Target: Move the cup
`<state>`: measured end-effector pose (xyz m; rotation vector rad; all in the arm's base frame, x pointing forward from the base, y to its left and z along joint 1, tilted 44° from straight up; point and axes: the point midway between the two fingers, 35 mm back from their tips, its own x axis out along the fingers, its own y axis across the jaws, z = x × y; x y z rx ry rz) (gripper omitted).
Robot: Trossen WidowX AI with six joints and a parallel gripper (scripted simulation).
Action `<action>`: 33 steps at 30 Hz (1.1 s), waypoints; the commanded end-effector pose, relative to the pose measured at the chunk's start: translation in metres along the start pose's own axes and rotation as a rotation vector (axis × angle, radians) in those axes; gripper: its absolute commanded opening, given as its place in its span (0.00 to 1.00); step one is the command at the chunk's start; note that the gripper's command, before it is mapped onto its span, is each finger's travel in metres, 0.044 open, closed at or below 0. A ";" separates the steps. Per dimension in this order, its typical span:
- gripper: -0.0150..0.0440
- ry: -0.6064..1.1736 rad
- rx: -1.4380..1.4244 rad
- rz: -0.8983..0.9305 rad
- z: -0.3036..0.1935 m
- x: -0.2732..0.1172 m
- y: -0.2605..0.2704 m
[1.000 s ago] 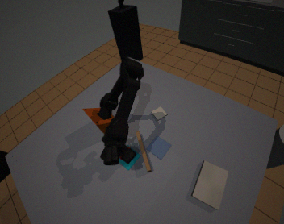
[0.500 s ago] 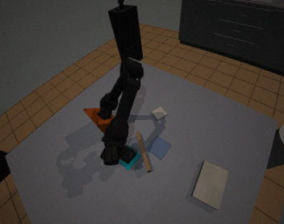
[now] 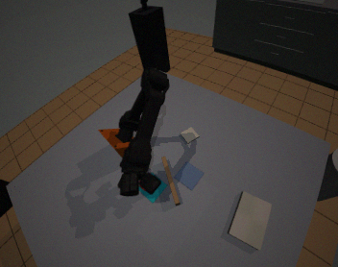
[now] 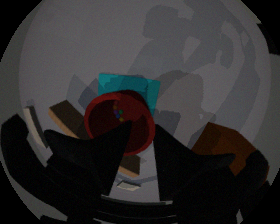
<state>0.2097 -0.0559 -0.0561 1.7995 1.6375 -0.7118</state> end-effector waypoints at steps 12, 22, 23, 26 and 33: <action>0.47 -0.007 -0.006 0.003 0.001 -0.024 0.001; 0.47 -0.005 -0.004 0.004 -0.001 -0.039 -0.001; 0.47 -0.005 -0.003 0.004 -0.001 -0.039 -0.001; 0.60 0.001 0.005 0.004 -0.001 -0.035 -0.002; 0.92 0.001 0.005 0.004 -0.001 -0.037 -0.001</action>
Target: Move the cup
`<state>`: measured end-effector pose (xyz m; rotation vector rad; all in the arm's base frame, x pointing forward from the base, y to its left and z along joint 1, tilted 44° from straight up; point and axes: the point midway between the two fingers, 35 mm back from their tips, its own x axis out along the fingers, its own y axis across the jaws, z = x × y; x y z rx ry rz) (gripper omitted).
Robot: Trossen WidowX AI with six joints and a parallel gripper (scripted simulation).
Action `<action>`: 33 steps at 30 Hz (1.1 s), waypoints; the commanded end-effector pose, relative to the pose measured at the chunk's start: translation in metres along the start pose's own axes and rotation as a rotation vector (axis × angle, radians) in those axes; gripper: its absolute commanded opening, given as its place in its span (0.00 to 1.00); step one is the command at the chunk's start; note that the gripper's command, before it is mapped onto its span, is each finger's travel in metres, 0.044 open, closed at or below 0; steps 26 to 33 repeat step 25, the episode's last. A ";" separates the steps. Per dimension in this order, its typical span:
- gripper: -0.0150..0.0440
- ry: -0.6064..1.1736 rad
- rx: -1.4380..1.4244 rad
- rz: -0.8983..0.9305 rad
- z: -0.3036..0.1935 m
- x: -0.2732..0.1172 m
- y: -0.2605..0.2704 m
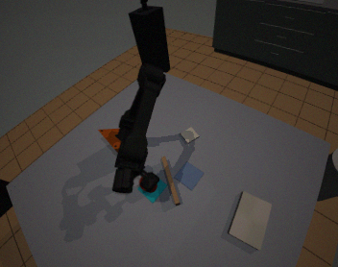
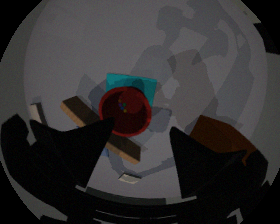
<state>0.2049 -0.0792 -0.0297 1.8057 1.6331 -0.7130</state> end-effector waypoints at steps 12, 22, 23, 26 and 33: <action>1.00 -0.007 -0.004 -0.001 0.001 -0.047 0.001; 1.00 -0.004 0.002 0.002 0.001 -0.059 0.001; 1.00 -0.004 0.002 0.002 0.001 -0.059 0.001; 1.00 -0.004 0.002 0.002 0.001 -0.059 0.001; 1.00 -0.004 0.002 0.002 0.001 -0.059 0.001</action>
